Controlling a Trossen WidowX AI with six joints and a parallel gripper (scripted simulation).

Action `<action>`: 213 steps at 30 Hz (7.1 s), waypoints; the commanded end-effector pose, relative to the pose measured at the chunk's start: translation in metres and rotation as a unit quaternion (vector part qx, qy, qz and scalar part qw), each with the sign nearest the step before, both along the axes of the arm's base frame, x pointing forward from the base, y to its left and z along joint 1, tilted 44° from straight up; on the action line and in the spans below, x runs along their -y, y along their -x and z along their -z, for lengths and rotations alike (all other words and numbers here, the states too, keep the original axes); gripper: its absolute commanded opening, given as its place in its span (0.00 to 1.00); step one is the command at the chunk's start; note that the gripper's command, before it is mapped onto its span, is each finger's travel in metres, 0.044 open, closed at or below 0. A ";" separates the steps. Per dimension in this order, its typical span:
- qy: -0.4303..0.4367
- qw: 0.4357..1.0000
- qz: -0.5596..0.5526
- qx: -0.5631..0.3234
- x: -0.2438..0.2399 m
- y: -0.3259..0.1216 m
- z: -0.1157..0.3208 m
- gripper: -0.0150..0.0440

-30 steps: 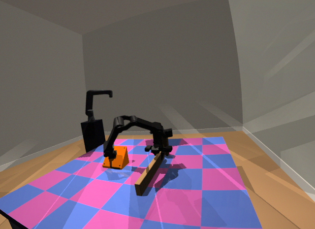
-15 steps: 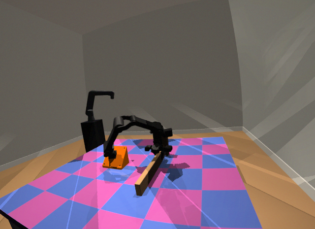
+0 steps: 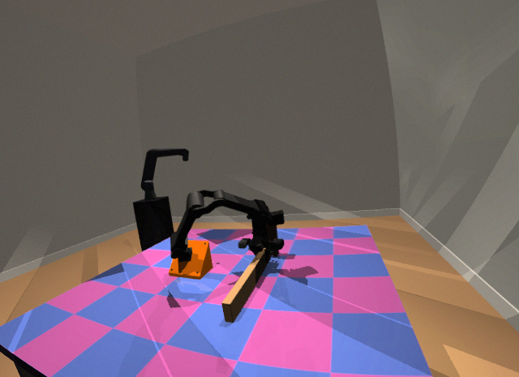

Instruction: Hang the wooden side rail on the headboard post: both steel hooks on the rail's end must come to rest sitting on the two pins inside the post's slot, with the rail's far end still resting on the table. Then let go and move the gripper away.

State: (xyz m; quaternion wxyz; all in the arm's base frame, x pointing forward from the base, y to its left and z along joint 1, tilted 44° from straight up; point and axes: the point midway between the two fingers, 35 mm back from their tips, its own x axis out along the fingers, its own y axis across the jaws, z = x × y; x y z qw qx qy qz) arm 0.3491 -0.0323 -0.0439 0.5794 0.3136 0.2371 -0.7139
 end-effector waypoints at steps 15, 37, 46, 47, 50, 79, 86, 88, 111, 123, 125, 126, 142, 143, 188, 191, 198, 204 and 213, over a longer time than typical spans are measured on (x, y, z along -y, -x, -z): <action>0.001 1.000 -0.005 0.001 -0.006 -0.001 -0.004 0.25; 0.001 1.000 -0.005 0.001 -0.007 -0.003 -0.003 0.25; 0.001 1.000 -0.005 0.001 -0.007 -0.004 -0.003 0.25; 0.001 1.000 -0.005 0.001 -0.007 -0.004 -0.003 0.25; 0.001 1.000 -0.005 0.001 -0.007 -0.004 -0.003 0.25; 0.001 1.000 -0.005 0.001 -0.009 -0.005 -0.001 0.25; 0.001 1.000 -0.005 0.001 -0.010 -0.005 -0.001 0.25; 0.001 1.000 -0.005 0.001 -0.010 -0.005 -0.001 0.25; 0.001 1.000 -0.005 0.001 -0.011 -0.005 0.001 0.25; 0.001 1.000 -0.005 0.001 -0.012 -0.005 0.002 0.25; 0.001 1.000 -0.005 0.001 -0.012 -0.005 0.002 0.25; 0.001 1.000 -0.005 0.001 -0.012 -0.005 0.002 0.25; 0.001 1.000 -0.005 0.001 -0.013 -0.006 0.003 0.25; 0.001 1.000 -0.005 0.001 -0.013 -0.006 0.003 0.25; 0.000 1.000 -0.005 0.001 -0.016 -0.006 0.006 0.25; 0.000 1.000 -0.005 0.001 -0.016 -0.007 0.006 0.25; 0.000 1.000 -0.005 0.001 -0.017 -0.006 0.006 0.25; 0.000 1.000 -0.005 0.001 -0.017 -0.006 0.007 0.25; 0.000 1.000 -0.005 0.001 -0.017 -0.006 0.008 0.25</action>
